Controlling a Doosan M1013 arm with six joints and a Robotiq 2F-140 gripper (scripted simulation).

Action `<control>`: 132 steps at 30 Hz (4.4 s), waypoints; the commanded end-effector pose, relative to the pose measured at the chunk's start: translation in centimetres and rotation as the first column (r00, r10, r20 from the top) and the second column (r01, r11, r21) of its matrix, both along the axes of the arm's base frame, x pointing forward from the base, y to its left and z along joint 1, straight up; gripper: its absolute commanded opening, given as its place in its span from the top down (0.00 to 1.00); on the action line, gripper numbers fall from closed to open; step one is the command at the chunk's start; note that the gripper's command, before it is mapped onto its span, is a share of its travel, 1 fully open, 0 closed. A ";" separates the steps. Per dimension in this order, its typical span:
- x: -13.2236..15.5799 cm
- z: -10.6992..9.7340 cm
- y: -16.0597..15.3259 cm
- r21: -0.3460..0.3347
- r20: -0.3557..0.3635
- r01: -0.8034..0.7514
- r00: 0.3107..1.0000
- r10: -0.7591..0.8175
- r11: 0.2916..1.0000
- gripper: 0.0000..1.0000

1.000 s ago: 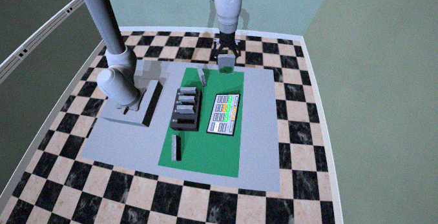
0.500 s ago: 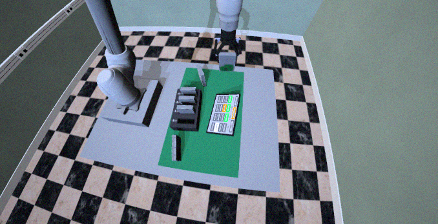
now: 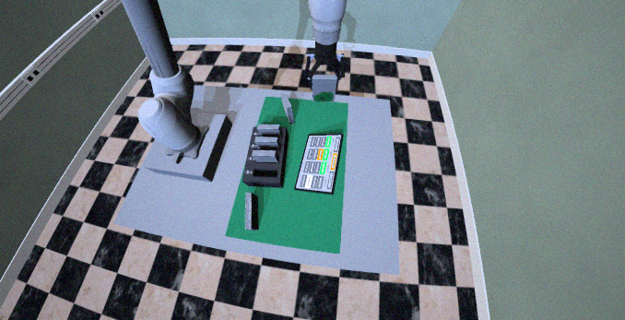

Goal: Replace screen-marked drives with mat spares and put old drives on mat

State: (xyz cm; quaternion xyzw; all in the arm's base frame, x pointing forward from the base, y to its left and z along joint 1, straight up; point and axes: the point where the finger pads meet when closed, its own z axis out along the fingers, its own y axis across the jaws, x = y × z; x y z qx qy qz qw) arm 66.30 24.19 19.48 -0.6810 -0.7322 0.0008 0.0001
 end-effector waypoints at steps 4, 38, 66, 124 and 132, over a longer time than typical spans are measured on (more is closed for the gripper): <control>0.0 -0.2 0.0 0.001 0.001 0.000 1.000 0.000 1.000 0.90; 0.0 -6.8 0.0 0.001 0.001 0.000 1.000 0.000 1.000 0.90; 0.0 -13.8 0.0 0.001 0.001 0.000 1.000 0.000 1.000 0.90; 0.0 -15.7 0.0 0.001 0.001 0.000 1.000 0.000 1.000 0.90; 0.0 -16.0 0.0 0.001 0.001 0.000 1.000 0.000 1.000 0.90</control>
